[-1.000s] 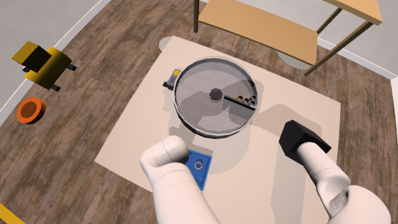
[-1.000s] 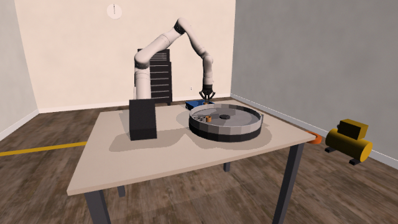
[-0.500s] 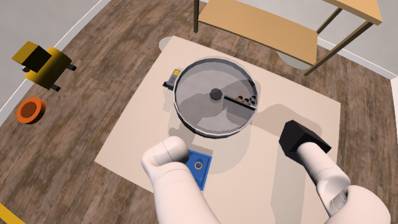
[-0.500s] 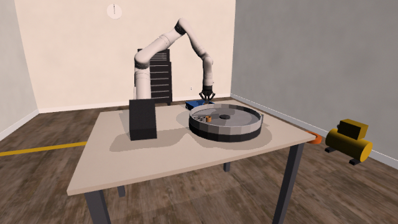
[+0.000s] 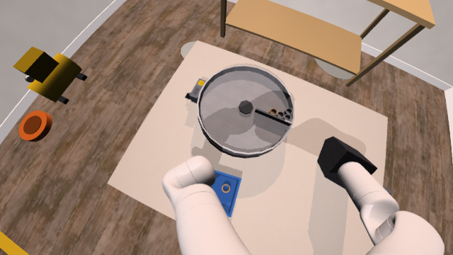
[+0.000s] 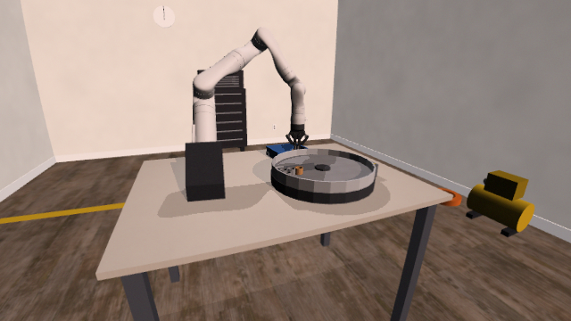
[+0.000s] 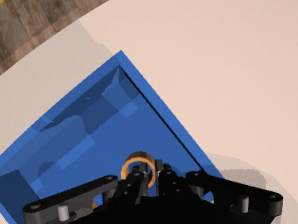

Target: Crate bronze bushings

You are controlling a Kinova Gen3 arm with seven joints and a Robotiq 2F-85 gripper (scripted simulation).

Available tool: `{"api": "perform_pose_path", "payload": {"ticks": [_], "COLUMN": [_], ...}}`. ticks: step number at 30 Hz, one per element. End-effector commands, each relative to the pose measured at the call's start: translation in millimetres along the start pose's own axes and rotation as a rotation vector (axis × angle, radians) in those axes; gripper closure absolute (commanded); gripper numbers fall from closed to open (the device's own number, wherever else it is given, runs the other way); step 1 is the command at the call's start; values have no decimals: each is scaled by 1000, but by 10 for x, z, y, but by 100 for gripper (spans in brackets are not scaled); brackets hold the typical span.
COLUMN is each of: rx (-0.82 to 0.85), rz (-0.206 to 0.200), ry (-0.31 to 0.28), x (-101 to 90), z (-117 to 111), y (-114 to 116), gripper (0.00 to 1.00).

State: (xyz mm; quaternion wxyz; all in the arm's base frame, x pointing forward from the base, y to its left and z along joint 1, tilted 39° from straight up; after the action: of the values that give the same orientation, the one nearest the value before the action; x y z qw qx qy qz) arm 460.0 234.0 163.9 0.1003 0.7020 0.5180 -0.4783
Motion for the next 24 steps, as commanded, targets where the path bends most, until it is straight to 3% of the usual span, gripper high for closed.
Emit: {"api": "perform_pose_path", "payload": {"ticks": [1,24], "rx": [1,1], "rz": [0,0], "ry": [0,0], "x": [0,32], "z": [1,0], "y": [4,5], "gripper": [100,100]}}
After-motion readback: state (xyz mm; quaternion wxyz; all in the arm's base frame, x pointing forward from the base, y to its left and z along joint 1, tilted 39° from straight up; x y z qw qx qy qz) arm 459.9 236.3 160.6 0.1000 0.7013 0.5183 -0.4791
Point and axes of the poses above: the point where the finger pads meet when closed, its own x axis out along the fingers, its own y axis across the jaws, z = x × y, the point moved 8 cm from there along -x, back along the fingers, and after that the axes turned 12 degrees about x, right-handed, at the moved point
